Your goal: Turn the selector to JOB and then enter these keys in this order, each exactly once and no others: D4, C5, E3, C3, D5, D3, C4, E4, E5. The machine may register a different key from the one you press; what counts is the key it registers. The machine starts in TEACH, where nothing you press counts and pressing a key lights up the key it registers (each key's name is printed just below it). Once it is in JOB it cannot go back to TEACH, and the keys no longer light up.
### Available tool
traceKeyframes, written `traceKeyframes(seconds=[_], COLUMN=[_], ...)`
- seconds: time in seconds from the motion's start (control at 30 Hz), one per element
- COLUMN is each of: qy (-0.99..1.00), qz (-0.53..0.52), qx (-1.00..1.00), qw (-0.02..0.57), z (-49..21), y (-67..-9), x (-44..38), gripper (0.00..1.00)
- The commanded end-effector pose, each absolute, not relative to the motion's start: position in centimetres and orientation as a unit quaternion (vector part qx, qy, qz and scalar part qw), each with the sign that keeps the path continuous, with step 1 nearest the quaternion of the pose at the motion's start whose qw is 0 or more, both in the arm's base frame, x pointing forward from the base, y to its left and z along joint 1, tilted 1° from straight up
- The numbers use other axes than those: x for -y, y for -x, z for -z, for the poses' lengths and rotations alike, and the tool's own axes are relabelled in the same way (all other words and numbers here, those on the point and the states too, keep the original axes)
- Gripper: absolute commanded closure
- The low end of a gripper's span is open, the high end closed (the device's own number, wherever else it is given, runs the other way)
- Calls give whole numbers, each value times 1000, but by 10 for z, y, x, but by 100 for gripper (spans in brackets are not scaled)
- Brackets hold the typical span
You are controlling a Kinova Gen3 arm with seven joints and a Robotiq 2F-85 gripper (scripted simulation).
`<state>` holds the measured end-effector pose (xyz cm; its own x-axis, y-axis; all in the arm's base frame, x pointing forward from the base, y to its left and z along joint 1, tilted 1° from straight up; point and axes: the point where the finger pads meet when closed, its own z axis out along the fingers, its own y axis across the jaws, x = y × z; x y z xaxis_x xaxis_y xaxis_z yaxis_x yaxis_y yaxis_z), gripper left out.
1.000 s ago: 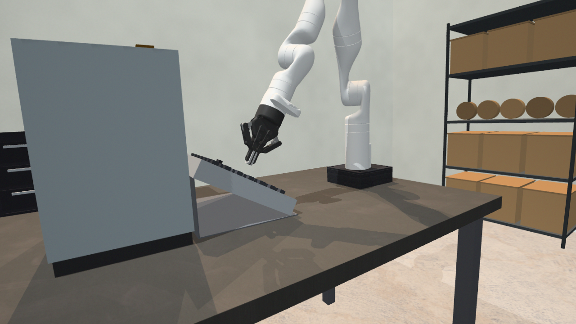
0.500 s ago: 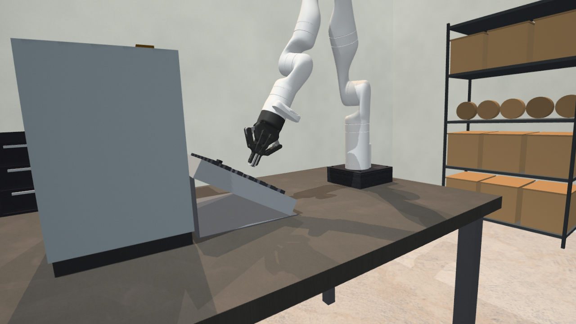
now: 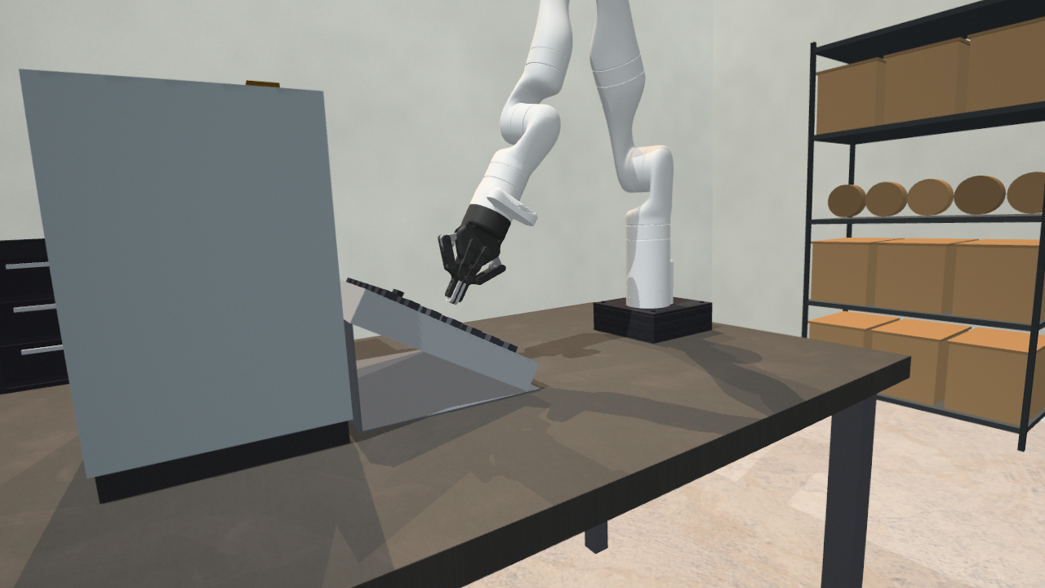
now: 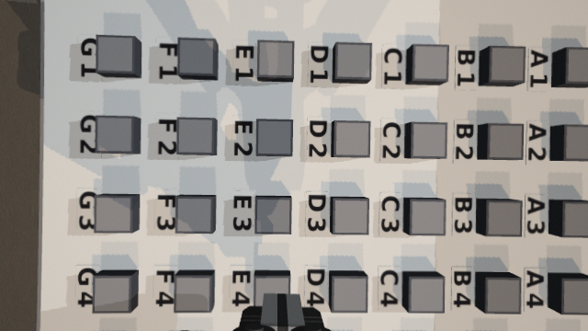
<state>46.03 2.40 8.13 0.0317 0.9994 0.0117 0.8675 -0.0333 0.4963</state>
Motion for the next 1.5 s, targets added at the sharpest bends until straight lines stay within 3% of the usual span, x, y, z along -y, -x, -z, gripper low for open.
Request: traceKeyframes(seconds=[0.0, 1.47], qy=[-692, -692], qz=[-184, -184], qx=[-675, -675], qw=[180, 180], z=[-77, -64], y=[-463, -471], x=[-25, -25], gripper=[90, 90])
